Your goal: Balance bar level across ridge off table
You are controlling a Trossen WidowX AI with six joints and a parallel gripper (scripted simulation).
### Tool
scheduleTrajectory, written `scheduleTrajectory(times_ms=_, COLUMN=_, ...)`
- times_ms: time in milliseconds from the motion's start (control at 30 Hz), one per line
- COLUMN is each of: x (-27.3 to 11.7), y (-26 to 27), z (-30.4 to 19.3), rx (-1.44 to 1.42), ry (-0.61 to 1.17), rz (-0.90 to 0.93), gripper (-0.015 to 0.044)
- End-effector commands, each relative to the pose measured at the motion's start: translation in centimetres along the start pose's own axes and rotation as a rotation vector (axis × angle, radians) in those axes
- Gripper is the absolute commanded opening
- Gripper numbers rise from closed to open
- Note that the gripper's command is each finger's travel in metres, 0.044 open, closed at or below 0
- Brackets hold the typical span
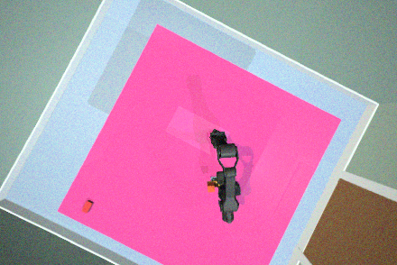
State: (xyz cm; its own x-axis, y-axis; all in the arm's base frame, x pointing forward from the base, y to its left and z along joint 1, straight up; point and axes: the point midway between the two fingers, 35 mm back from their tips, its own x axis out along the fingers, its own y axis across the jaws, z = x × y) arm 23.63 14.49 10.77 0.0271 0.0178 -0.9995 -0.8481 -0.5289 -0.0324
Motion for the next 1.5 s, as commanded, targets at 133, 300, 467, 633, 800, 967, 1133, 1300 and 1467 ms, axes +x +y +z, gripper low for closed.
scheduleTrajectory(times_ms=133, x=0.0, y=0.0, z=0.0, rx=0.0, ry=0.0, rz=0.0, gripper=0.0167)
scheduleTrajectory(times_ms=300, x=0.0, y=0.0, z=0.0, rx=0.0, ry=0.0, rz=0.0, gripper=0.0168)
scheduleTrajectory(times_ms=467, x=0.0, y=0.0, z=0.0, rx=0.0, ry=0.0, rz=0.0, gripper=0.0169)
scheduleTrajectory(times_ms=633, x=0.0, y=0.0, z=0.0, rx=0.0, ry=0.0, rz=0.0, gripper=0.017)
scheduleTrajectory(times_ms=800, x=0.0, y=0.0, z=0.0, rx=0.0, ry=0.0, rz=0.0, gripper=0.0171)
scheduleTrajectory(times_ms=967, x=0.0, y=0.0, z=0.0, rx=0.0, ry=0.0, rz=0.0, gripper=0.0172)
scheduleTrajectory(times_ms=1133, x=0.0, y=0.0, z=0.0, rx=0.0, ry=0.0, rz=0.0, gripper=0.0173)
scheduleTrajectory(times_ms=1300, x=0.0, y=0.0, z=0.0, rx=0.0, ry=0.0, rz=0.0, gripper=0.0185)
scheduleTrajectory(times_ms=1467, x=0.0, y=0.0, z=0.0, rx=0.0, ry=0.0, rz=0.0, gripper=0.0185)
